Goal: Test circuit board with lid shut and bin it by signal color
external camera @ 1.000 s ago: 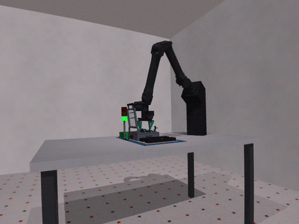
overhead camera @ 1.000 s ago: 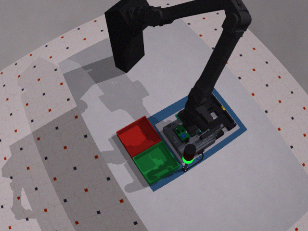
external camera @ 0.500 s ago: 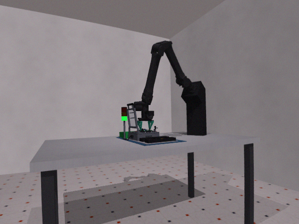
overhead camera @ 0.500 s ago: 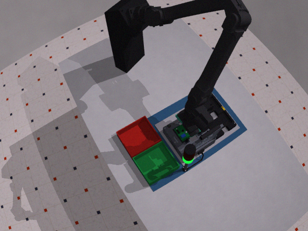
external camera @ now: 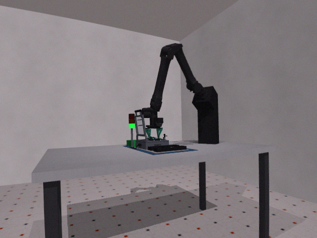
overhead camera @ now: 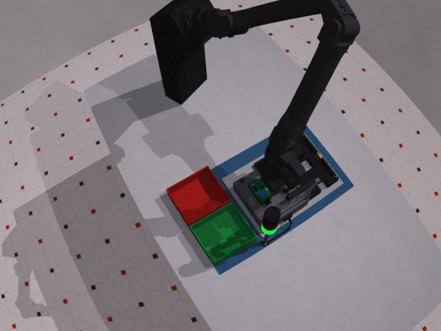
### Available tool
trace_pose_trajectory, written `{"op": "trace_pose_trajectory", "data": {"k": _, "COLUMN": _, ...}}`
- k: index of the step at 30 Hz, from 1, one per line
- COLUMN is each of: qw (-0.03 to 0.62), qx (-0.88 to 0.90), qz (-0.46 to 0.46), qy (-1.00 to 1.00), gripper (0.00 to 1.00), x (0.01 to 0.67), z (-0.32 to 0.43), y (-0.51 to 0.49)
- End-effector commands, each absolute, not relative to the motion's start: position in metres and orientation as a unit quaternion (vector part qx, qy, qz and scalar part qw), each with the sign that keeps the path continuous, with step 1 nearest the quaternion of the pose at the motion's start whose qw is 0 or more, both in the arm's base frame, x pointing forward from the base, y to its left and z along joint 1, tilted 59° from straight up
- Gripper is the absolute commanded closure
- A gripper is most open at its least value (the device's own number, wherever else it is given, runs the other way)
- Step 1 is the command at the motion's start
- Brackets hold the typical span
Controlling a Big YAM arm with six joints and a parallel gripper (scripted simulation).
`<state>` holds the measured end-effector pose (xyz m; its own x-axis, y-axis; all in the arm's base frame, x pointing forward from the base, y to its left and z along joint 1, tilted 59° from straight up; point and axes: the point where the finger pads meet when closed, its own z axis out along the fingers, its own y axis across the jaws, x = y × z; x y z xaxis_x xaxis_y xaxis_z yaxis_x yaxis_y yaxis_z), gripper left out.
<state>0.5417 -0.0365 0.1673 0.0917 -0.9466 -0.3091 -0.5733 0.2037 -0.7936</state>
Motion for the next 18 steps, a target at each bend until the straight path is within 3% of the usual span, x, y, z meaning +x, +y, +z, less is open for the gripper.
{"op": "trace_pose_trajectory", "data": {"k": 1, "qw": 0.45, "qx": -0.594, "qz": -0.217, "qy": 0.63, "gripper": 0.26, "x": 0.5421, "z": 0.1849, "y": -0.0272}}
{"op": "trace_pose_trajectory", "data": {"k": 18, "qw": 0.45, "qx": -0.594, "qz": -0.217, "qy": 0.63, "gripper": 0.28, "x": 0.542, "z": 0.1844, "y": -0.0272}}
